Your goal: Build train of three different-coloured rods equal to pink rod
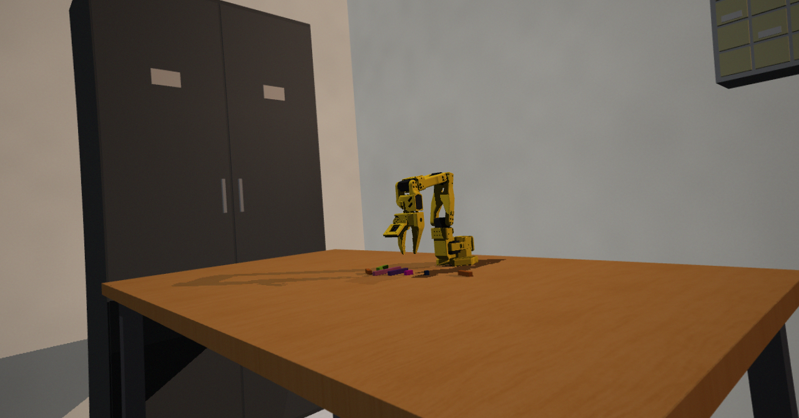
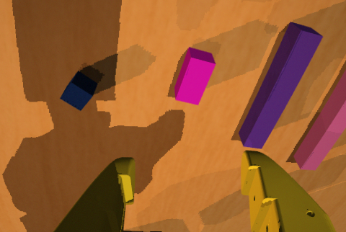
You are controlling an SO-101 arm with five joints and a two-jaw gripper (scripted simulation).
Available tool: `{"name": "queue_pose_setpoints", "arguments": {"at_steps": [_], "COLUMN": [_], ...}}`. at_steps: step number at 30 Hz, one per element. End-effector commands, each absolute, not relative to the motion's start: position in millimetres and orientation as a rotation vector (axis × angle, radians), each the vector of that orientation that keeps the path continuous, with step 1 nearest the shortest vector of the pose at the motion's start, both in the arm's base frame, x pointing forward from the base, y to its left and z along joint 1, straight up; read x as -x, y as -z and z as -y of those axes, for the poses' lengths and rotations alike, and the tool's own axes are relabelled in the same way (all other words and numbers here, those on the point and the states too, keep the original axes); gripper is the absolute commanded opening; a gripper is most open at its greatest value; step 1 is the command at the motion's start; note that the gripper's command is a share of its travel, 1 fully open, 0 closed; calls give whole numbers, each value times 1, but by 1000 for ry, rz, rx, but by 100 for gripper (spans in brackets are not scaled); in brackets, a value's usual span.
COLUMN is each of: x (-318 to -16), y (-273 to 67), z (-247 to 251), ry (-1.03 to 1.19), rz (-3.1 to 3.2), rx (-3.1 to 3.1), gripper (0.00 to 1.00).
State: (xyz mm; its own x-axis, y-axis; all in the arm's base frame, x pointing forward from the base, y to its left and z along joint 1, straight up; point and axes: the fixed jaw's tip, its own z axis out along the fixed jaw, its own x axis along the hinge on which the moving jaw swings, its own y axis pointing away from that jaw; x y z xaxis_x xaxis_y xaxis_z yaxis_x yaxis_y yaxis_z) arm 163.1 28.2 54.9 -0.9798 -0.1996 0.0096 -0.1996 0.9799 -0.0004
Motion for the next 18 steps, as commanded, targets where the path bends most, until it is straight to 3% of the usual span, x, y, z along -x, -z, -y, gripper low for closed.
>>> {"name": "queue_pose_setpoints", "arguments": {"at_steps": [1,18], "x": [-176,-179], "y": [-68,-68], "z": [-24,-17], "ry": [7,13], "rz": [3221,3220], "rx": [-130,142], "gripper": [18,19]}}
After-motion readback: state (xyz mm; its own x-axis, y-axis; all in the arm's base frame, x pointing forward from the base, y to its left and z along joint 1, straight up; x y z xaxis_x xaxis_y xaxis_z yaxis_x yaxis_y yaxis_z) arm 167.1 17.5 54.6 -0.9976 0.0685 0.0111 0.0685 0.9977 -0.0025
